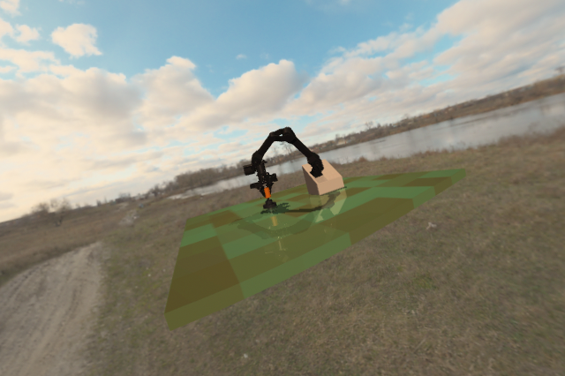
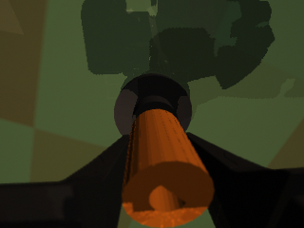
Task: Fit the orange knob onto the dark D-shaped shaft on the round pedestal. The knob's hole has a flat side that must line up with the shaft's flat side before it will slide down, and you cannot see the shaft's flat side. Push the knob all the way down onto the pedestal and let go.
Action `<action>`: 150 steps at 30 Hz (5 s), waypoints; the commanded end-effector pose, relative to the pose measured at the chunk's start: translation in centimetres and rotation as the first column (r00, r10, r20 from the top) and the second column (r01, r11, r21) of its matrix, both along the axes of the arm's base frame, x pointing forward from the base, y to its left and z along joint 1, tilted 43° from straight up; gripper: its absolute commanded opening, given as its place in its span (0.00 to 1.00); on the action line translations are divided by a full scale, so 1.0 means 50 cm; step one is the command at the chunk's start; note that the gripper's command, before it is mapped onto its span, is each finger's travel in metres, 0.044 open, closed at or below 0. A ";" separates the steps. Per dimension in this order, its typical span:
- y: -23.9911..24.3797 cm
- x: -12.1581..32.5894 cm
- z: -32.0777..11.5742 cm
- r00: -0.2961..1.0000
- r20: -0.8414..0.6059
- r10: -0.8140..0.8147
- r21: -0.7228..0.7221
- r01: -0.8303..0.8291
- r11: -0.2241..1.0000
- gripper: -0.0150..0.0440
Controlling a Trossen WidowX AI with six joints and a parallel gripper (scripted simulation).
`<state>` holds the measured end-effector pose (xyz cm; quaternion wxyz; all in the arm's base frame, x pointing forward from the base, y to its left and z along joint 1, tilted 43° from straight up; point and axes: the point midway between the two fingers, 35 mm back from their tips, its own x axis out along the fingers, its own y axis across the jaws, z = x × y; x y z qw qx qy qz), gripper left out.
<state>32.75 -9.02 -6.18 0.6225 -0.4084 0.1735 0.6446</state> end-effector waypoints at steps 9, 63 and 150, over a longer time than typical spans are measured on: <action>0.000 0.004 -0.002 1.000 0.009 0.001 -0.003 -0.001 1.000 0.25; -0.003 0.002 0.009 0.912 0.269 0.310 -0.093 -0.296 0.951 0.25; -0.005 0.005 0.004 -0.475 -0.696 -0.539 -0.635 0.757 0.153 0.25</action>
